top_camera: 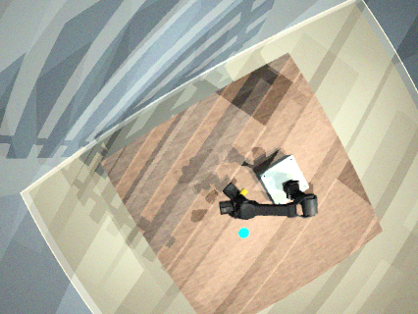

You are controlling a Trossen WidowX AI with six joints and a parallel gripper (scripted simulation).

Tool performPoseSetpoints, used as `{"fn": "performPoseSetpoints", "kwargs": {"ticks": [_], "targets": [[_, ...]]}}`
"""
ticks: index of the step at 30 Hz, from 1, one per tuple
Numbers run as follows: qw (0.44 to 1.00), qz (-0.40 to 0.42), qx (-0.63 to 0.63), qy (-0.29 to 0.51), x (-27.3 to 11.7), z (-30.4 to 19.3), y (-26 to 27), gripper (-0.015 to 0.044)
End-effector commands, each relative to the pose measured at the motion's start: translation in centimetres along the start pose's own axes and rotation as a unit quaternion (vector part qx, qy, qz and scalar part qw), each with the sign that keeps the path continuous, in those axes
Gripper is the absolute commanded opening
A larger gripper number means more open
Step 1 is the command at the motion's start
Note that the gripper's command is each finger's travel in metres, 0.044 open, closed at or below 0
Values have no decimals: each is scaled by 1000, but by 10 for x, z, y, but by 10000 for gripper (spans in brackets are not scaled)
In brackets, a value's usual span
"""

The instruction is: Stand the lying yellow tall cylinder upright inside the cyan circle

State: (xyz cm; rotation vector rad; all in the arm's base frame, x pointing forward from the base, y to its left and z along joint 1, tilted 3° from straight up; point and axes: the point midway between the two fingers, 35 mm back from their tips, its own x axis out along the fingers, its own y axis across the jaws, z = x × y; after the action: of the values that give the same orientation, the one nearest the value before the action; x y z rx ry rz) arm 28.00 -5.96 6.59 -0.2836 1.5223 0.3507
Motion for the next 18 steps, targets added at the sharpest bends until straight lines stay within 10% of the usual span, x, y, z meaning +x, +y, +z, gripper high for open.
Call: {"fn": "performPoseSetpoints", "kwargs": {"ticks": [1, 18], "targets": [[1000, -1, -26, -1, -2, 10, 6, 105], [992, -1, -125, -2, -6, 46, 39, 105]]}}
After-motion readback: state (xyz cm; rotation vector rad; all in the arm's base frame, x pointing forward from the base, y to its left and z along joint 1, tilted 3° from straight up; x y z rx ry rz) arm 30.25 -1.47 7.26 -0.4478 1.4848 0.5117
